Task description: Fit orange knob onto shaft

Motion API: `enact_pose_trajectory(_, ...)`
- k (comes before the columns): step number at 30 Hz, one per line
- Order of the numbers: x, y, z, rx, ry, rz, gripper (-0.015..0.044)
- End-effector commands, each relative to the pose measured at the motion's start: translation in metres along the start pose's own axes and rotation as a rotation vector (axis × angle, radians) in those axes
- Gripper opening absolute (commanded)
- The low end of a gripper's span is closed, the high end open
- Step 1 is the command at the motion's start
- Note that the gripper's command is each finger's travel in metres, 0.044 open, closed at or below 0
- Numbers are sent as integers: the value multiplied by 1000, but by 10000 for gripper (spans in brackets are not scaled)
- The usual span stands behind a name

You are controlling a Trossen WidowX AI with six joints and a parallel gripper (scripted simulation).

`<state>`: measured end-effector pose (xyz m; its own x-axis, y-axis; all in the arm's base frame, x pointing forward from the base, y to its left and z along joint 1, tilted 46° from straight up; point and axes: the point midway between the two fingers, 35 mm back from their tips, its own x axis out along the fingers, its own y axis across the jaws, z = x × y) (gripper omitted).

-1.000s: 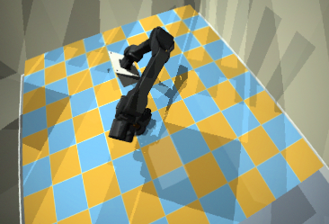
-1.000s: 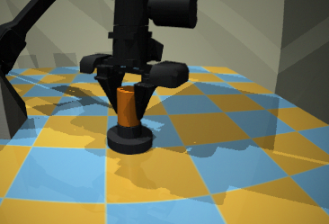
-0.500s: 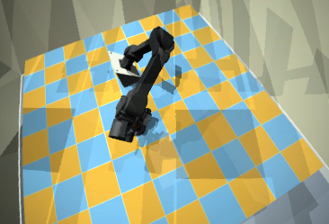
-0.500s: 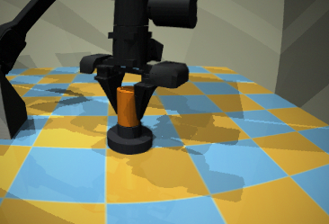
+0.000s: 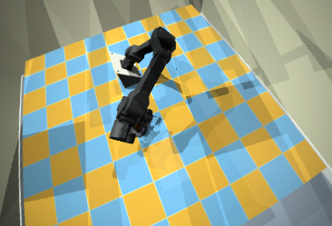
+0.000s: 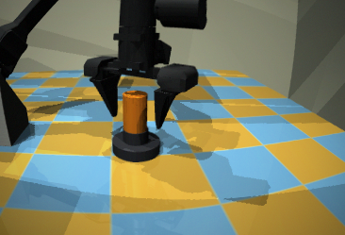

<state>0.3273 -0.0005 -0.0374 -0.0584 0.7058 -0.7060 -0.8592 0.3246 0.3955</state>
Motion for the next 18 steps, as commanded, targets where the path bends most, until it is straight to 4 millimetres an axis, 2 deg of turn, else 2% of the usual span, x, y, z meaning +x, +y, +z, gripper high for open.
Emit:
enact_pose_trajectory(1, 0, 0, 0, 1, 1, 0, 440)
enact_pose_trajectory(3, 0, 0, 0, 1, 1, 0, 440)
enact_pose_trajectory(5, -11, -2, 0, 8, 4, -4, 440)
enact_pose_trajectory(9, -74, -4, -1, 13, 9, -7, 440)
enact_pose_trajectory(11, -93, -1, -1, 3, 5, -2, 440)
enact_pose_trajectory(18, -95, -4, -2, 1, 4, -2, 440)
